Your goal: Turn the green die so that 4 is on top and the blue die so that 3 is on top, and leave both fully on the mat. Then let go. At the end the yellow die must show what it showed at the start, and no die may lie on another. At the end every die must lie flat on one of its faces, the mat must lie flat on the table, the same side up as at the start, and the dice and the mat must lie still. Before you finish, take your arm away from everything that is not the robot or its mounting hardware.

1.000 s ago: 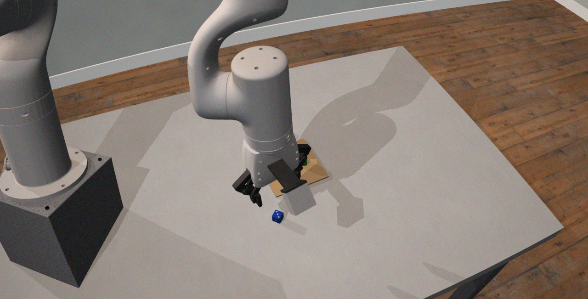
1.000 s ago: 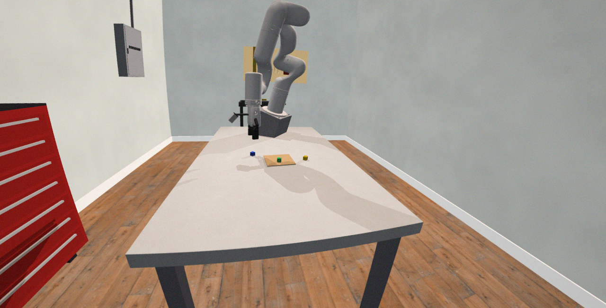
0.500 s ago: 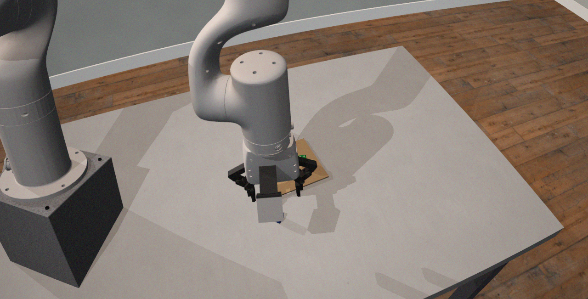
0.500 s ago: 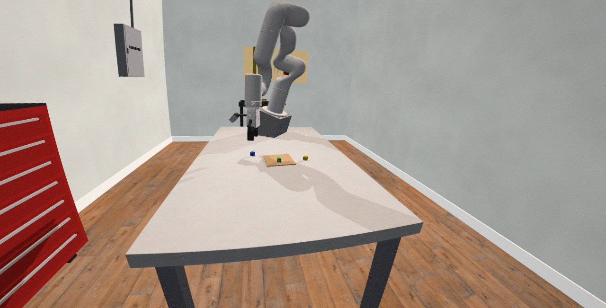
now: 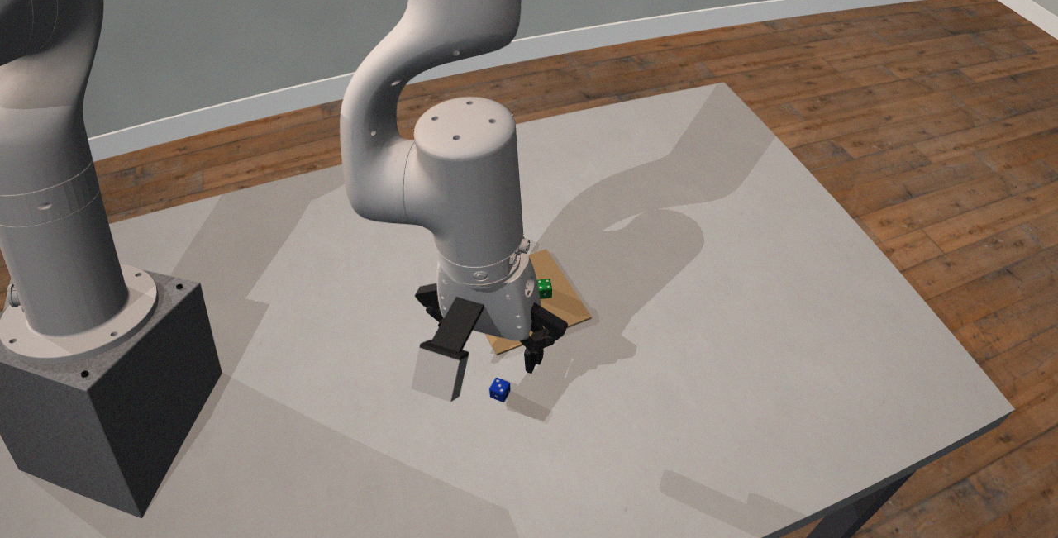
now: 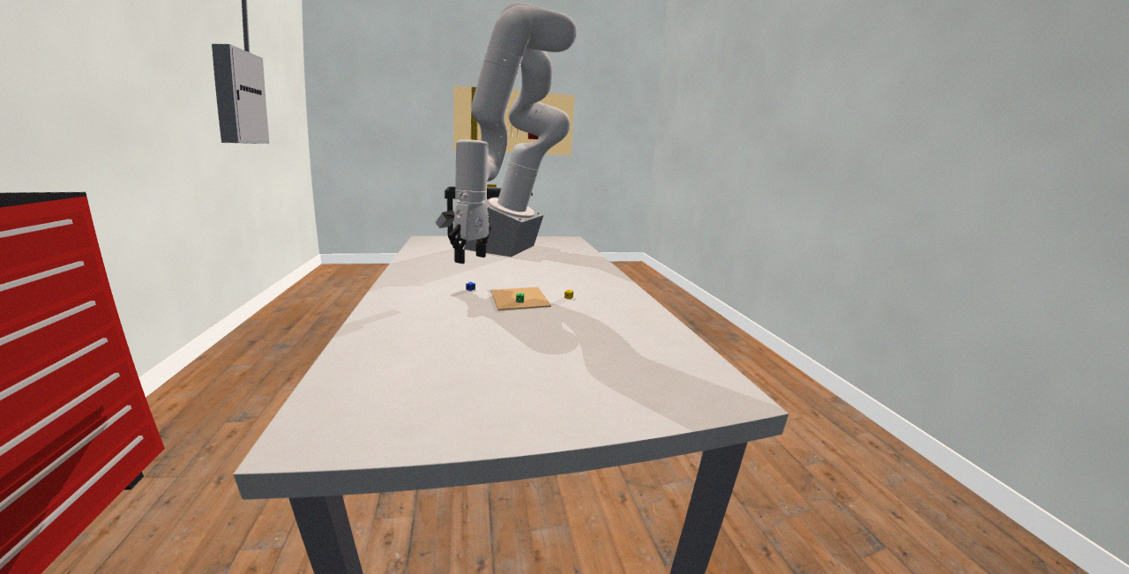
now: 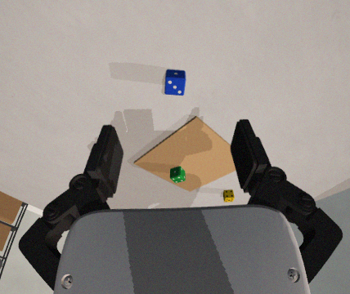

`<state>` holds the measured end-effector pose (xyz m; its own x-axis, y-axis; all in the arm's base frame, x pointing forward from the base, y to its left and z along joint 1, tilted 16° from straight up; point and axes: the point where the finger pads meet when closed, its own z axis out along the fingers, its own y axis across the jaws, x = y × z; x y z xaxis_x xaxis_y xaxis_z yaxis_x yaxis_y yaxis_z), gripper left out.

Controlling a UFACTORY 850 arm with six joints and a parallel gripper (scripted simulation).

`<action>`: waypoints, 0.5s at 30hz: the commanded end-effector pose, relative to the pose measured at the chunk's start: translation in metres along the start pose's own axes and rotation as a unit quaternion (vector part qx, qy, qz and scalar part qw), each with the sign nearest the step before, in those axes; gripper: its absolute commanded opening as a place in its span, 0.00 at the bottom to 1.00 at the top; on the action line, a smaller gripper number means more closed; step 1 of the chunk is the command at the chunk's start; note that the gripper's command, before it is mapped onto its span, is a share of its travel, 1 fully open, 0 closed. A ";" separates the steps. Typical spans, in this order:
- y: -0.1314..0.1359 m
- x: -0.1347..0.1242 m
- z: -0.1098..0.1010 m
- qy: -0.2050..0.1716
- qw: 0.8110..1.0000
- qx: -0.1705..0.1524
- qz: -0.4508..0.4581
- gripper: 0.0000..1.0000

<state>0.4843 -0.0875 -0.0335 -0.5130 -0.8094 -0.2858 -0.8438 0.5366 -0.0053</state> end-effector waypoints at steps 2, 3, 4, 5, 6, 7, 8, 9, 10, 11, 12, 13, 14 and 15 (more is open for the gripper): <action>-0.001 0.000 0.001 0.005 0.999 -0.017 0.052 1.00; -0.001 0.000 0.001 0.005 0.998 -0.017 0.059 1.00; -0.001 0.000 0.001 0.005 0.998 -0.017 0.065 1.00; -0.001 0.000 0.001 0.005 0.997 -0.017 0.070 1.00; -0.001 0.001 0.001 0.005 0.997 -0.017 0.073 1.00; -0.001 0.001 0.001 0.005 0.997 -0.017 0.075 1.00; -0.001 0.001 0.001 0.005 0.997 -0.017 0.076 1.00; -0.001 0.001 0.002 0.005 0.997 -0.017 0.077 1.00; -0.001 0.001 0.002 0.005 0.997 -0.017 0.077 1.00; -0.001 0.001 0.002 0.005 0.997 -0.017 0.077 0.36; -0.001 0.001 0.002 0.005 0.997 -0.017 0.077 0.36; -0.001 0.001 0.002 0.005 0.997 -0.017 0.077 0.36; -0.001 0.001 0.002 0.005 0.997 -0.017 0.077 0.36; -0.001 0.001 0.002 0.005 0.997 -0.017 0.077 0.36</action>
<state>0.4840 -0.0876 -0.0357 -0.6360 -0.7218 -0.2728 -0.7607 0.6458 0.0647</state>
